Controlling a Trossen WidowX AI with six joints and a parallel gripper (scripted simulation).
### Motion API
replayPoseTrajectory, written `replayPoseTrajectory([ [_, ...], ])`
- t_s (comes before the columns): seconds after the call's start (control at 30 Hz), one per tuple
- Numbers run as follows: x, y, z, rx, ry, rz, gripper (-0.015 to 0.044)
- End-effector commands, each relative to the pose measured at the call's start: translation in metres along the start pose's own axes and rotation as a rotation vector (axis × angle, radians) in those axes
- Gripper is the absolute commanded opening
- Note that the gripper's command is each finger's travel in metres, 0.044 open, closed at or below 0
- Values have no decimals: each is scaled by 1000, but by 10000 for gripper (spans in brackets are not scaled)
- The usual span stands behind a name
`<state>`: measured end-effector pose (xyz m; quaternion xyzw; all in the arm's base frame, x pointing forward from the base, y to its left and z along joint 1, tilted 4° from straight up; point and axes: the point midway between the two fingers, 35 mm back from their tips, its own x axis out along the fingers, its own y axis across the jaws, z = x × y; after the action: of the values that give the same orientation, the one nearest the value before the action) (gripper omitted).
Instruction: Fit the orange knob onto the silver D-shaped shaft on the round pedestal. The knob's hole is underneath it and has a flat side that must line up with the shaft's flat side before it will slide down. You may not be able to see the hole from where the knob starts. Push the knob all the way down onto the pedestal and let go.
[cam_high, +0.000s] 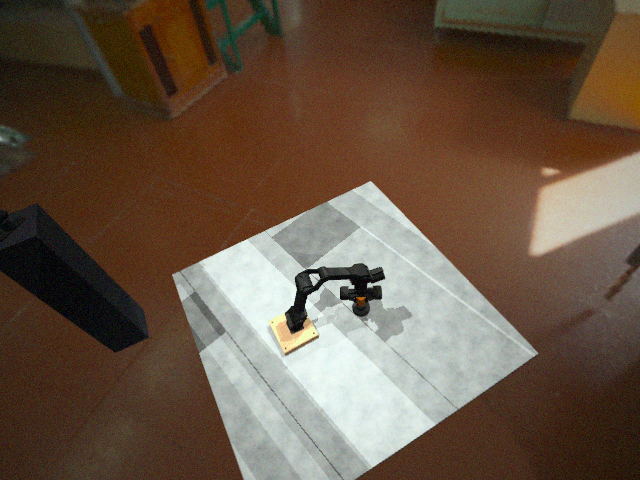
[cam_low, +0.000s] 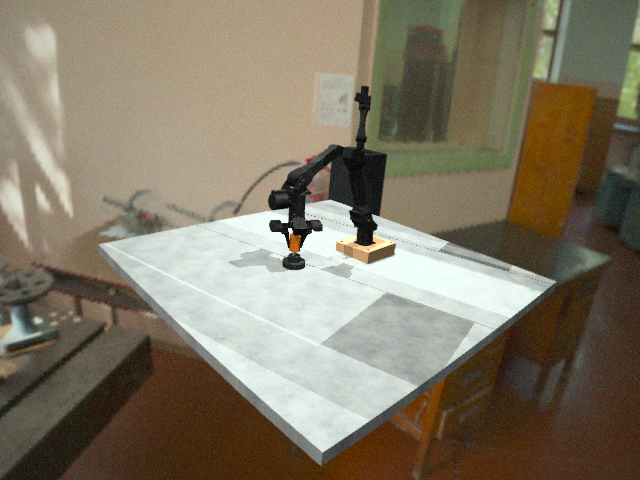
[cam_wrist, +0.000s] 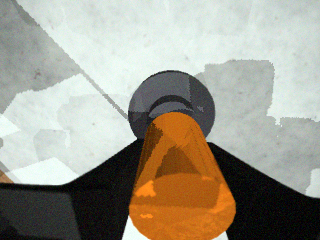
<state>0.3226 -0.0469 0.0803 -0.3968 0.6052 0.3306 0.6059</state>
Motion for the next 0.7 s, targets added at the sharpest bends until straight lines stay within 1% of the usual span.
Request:
replayPoseTrajectory([
  [0.0,-3,-1,1,-27,-4,-3,0],
  [0.2,-1,-1,1,-211,-3,-3,0],
  [0.67,2,0,0,-211,-3,-3,0],
])
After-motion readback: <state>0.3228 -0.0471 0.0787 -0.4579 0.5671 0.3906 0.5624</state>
